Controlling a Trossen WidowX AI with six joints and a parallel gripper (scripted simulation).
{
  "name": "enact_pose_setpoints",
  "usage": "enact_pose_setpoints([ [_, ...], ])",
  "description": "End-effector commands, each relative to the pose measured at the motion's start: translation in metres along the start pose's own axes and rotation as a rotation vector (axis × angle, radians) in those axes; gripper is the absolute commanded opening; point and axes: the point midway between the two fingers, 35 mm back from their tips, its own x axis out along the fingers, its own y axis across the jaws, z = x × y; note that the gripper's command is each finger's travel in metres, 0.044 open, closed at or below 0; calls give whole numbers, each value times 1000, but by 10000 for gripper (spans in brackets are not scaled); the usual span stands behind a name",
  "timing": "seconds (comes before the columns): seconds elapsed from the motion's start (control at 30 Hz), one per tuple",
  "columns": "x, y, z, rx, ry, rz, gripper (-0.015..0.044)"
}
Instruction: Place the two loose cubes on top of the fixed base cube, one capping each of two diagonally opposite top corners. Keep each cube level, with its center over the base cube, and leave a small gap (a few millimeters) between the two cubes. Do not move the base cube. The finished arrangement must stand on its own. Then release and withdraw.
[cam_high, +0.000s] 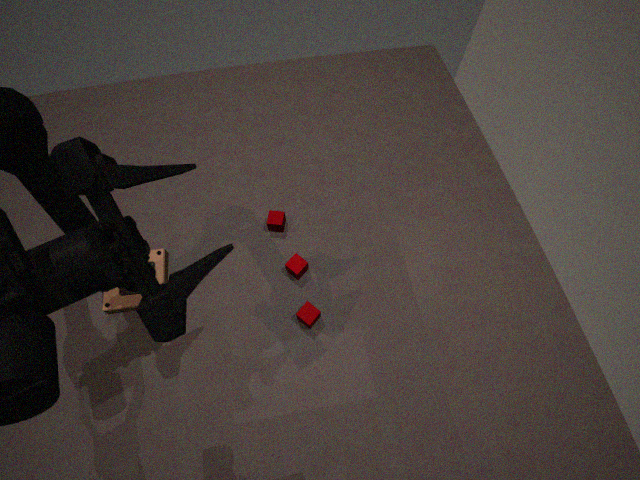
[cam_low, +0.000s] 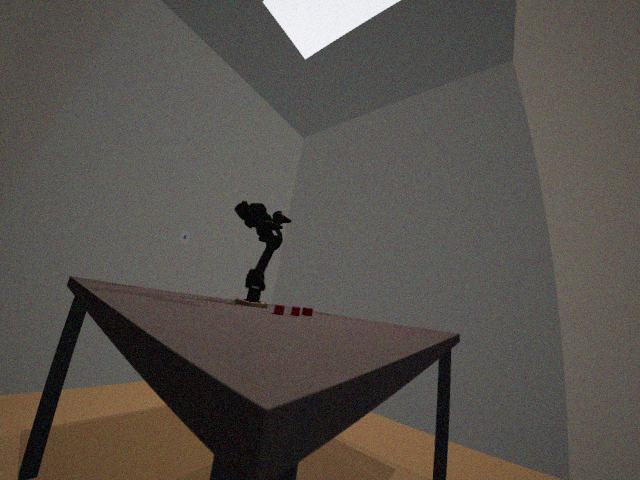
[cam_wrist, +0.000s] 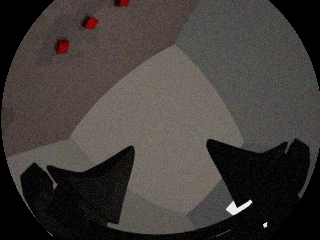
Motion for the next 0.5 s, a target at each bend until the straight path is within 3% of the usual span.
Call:
enact_pose_setpoints([
  [0.0, 1, 1, 1, -8, -7, 2, 374],
  [0.13, 13, 21, 13, -183, -148, 38, 269],
  [0.47, 43, 76, 53, -754, -610, -18, 265],
])
